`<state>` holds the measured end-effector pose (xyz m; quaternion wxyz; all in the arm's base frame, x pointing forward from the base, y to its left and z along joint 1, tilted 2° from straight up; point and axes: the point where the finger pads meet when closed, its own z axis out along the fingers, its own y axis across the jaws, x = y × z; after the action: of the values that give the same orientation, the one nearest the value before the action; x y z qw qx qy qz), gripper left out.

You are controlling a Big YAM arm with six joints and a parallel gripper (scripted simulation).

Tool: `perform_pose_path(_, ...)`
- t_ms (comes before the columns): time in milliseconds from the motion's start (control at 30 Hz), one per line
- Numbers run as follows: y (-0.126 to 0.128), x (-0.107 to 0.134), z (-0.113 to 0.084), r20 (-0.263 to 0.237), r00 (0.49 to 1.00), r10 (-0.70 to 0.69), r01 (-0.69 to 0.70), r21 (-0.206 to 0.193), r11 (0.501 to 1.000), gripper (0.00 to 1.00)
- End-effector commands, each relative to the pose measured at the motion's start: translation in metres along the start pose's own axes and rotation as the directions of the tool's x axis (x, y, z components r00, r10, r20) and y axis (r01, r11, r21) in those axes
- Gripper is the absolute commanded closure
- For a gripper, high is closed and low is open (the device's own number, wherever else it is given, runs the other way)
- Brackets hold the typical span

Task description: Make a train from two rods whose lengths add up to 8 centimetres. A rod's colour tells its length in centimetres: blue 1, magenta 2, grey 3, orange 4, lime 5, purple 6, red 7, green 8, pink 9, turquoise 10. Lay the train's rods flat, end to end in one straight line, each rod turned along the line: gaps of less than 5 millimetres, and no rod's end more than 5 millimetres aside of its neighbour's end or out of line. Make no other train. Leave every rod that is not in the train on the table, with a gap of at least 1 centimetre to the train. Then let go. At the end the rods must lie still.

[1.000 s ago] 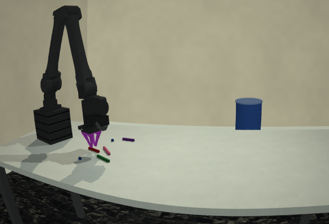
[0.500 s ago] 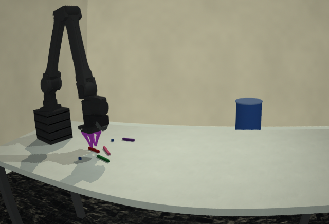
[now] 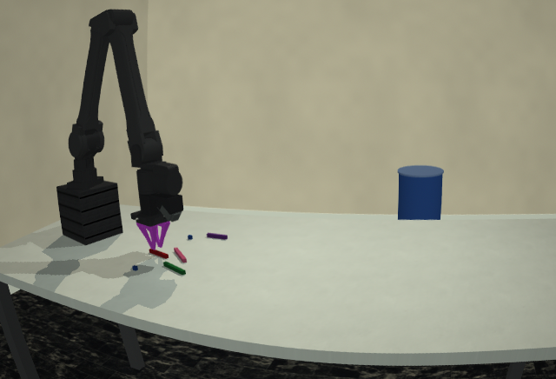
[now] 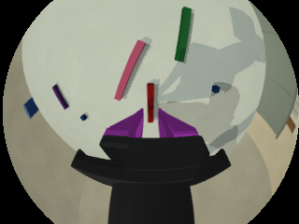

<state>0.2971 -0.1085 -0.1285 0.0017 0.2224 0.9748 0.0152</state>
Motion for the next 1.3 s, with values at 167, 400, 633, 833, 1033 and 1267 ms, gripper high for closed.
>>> perform_pose_path(167,0.0016,-0.0087,-0.0055,0.036,0.999,-0.005,0.005,-0.006,1.000,0.77)
perform_pose_path(400,0.0016,-0.0087,-0.0055,0.036,0.999,-0.005,0.005,-0.006,1.000,0.77)
perform_pose_path(633,0.0016,-0.0087,-0.0055,0.036,0.999,-0.005,0.005,-0.006,1.000,0.77)
perform_pose_path(833,0.0016,-0.0087,-0.0055,0.036,0.999,-0.005,0.005,-0.006,1.000,0.77)
perform_pose_path(1033,0.0016,-0.0087,-0.0055,0.036,0.999,-0.005,0.005,-0.006,1.000,0.77)
perform_pose_path(1267,0.0012,-0.0041,0.0013,0.017,1.000,-0.005,0.005,-0.004,1.000,0.77)
